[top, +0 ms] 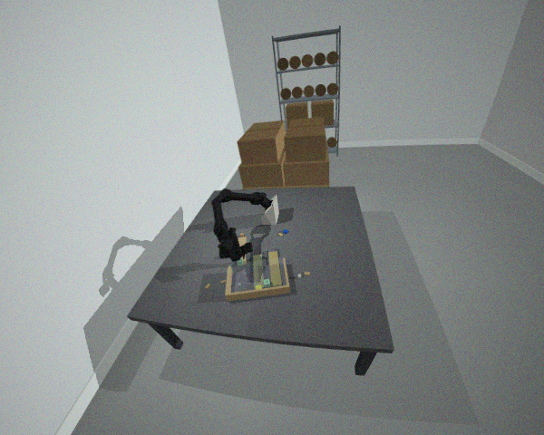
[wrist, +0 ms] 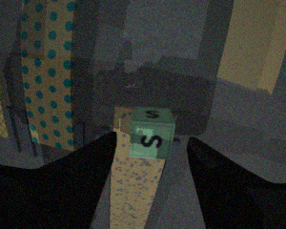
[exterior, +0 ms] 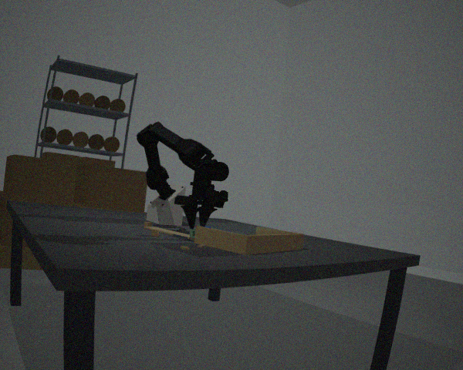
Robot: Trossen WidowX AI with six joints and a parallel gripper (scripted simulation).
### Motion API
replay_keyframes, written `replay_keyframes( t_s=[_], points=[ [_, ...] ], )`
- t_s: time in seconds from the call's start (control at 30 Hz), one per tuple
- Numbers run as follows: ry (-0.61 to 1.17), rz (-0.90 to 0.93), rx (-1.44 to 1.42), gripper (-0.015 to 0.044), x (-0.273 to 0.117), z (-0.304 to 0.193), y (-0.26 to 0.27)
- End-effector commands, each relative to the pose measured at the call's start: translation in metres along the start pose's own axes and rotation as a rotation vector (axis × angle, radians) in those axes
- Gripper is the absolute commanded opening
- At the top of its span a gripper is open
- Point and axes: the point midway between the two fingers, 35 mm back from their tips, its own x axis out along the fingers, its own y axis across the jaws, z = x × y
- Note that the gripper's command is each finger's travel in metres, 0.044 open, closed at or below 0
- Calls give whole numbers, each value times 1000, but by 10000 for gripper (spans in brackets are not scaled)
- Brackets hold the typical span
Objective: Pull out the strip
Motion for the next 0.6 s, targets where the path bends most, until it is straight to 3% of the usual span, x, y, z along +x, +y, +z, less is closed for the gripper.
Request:
replay_keyframes(
  t_s=[0.0,0.47,0.57],
  points=[
    [2,-2,-6,250,8,-1,1],
    [3,-4,-6,250,25,-2,1],
    [3,-2,0,171,23,-2,0]
  ],
)
